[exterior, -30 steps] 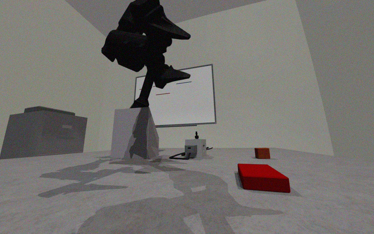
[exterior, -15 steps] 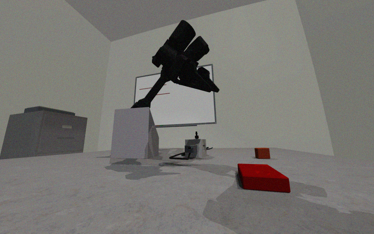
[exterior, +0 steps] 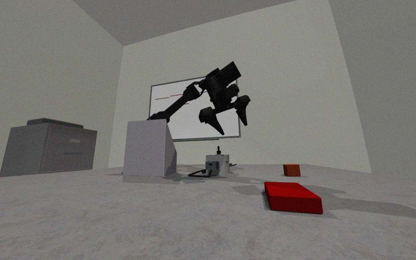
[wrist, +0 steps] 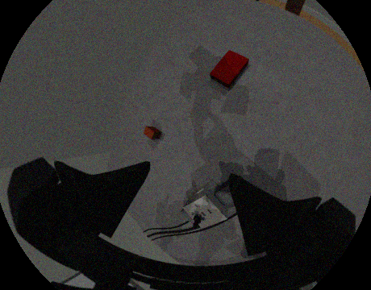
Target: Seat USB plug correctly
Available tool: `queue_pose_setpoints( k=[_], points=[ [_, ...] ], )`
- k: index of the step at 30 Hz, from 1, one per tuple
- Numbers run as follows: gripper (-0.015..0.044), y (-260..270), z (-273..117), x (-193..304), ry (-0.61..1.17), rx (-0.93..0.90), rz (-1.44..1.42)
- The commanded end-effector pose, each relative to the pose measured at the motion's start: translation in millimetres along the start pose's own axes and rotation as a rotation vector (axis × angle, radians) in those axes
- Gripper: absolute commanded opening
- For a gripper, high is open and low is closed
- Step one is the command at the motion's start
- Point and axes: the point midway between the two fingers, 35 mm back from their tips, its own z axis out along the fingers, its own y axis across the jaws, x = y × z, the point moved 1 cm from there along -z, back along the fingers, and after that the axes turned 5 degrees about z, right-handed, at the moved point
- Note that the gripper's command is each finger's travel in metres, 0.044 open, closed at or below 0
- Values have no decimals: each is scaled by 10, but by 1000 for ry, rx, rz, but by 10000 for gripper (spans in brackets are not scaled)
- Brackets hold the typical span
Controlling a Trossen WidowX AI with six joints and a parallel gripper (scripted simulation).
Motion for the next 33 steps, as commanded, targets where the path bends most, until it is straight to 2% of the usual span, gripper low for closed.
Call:
queue_pose_setpoints(
  k=[1,8,33],
  points=[
    [440,-37,39,709,14,196,306],
    [440,-193,-4,1402,-34,407,600],
    [440,-241,119,1394,-35,410,604]
  ],
)
